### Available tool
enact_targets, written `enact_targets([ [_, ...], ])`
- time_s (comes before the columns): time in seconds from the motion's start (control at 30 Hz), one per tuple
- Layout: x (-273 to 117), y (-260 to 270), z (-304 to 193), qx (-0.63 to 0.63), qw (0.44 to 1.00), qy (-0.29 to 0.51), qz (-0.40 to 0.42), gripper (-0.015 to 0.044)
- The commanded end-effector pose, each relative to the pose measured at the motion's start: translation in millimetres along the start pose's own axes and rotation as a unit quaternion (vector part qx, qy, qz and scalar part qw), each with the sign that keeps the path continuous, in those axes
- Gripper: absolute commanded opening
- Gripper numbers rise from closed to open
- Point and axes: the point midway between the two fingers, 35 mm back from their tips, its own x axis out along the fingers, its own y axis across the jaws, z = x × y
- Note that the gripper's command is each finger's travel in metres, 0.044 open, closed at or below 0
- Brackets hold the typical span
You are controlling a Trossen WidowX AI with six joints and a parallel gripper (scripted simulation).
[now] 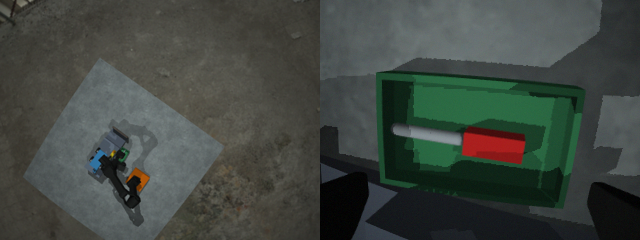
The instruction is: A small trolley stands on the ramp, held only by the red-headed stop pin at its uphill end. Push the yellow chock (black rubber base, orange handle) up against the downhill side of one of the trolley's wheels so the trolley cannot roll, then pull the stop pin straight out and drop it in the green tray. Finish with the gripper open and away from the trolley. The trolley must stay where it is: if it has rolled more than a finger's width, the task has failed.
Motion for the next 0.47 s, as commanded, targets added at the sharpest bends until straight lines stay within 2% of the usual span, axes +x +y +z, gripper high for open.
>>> enact_targets([
  [0.0, -14.2, 2.9, 0.1, 0.003, 1.000, 0.000, 0.003, 0.0440],
  [0.43, -44.7, 8.8, 0.8, 0.003, 1.000, 0.000, 0.002, 0.0440],
])
